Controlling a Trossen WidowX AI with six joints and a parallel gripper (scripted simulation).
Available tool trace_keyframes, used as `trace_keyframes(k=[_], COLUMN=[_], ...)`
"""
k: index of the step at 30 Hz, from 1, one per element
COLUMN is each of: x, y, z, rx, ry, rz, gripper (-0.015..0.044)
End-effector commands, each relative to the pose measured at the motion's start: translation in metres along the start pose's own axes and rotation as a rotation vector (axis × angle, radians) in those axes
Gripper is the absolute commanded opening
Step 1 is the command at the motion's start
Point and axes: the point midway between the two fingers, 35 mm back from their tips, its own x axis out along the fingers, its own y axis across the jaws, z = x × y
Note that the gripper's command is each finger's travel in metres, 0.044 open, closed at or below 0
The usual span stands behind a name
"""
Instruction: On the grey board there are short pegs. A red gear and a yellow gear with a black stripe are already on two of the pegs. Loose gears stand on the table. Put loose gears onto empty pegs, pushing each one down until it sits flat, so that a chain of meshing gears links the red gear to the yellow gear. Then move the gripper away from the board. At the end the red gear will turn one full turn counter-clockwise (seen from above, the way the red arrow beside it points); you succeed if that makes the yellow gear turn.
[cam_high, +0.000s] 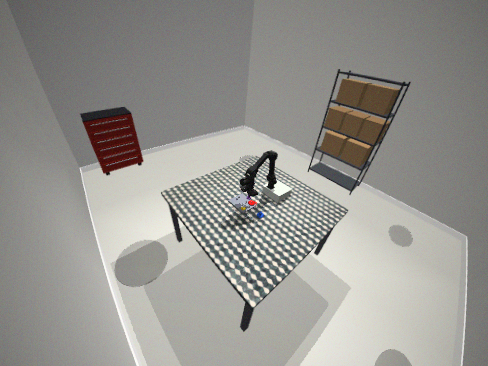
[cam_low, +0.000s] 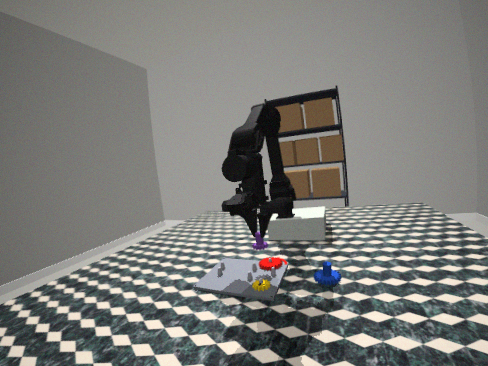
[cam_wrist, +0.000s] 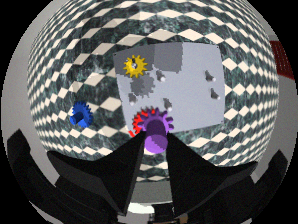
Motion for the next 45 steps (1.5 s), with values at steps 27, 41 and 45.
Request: trace_keyframes(k=[27, 41, 45], x=[0.012, 0.023, 0.029], y=[-0.022, -0.022, -0.022], z=[0.007, 0.007, 0.006], rx=[-0.004, -0.177, -0.224], ry=[0.015, 0.016, 0.016], rz=[-0.009, -0.008, -0.008], gripper=[0.0000, 0.0000, 0.0000])
